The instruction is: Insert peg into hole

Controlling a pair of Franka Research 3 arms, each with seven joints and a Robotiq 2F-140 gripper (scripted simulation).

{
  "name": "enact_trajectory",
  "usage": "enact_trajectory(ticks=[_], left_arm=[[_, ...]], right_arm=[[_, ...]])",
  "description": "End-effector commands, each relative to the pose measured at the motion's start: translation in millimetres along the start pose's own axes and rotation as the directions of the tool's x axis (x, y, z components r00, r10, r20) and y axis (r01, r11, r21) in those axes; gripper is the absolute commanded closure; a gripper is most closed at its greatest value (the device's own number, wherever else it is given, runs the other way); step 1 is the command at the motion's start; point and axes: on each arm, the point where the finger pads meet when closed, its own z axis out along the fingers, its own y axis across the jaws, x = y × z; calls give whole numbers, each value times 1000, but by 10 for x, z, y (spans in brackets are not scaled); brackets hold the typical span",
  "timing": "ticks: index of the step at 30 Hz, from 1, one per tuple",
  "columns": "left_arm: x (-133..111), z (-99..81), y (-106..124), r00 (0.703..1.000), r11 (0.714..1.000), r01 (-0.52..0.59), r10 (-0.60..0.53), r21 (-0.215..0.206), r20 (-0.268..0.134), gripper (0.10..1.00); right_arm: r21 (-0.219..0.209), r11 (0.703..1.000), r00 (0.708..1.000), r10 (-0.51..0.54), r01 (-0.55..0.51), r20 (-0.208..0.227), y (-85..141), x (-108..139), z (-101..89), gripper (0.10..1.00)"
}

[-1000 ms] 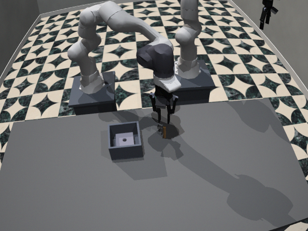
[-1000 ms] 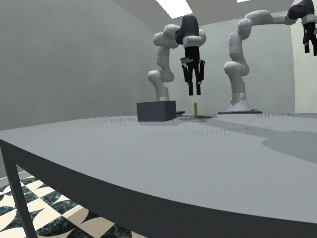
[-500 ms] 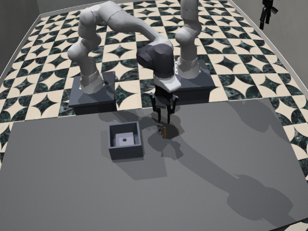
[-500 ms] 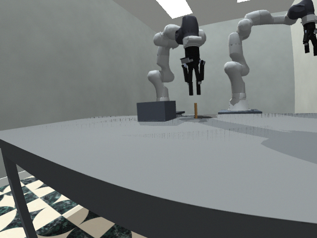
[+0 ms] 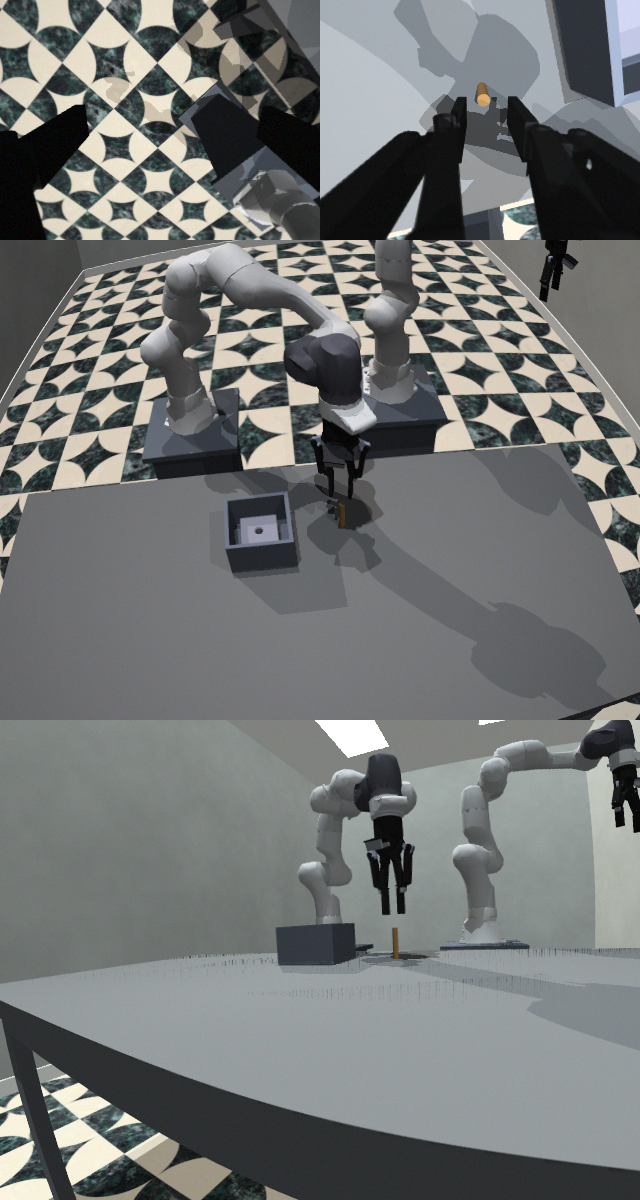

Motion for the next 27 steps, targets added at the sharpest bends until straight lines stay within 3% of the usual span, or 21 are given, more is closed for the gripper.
enact_trajectory(ticks=[1, 15, 27], left_arm=[[-11, -6, -4, 1000, 1000, 6, -6, 2, 3, 98], [-11, -6, -4, 1000, 1000, 6, -6, 2, 3, 98], [-11, -6, -4, 1000, 1000, 6, -6, 2, 3, 98]], right_arm=[[3, 1000, 1000, -5, 5, 0, -9, 6, 112, 771], [3, 1000, 1000, -5, 5, 0, -15, 8, 525, 771], [3, 1000, 1000, -5, 5, 0, -16, 9, 575, 771]])
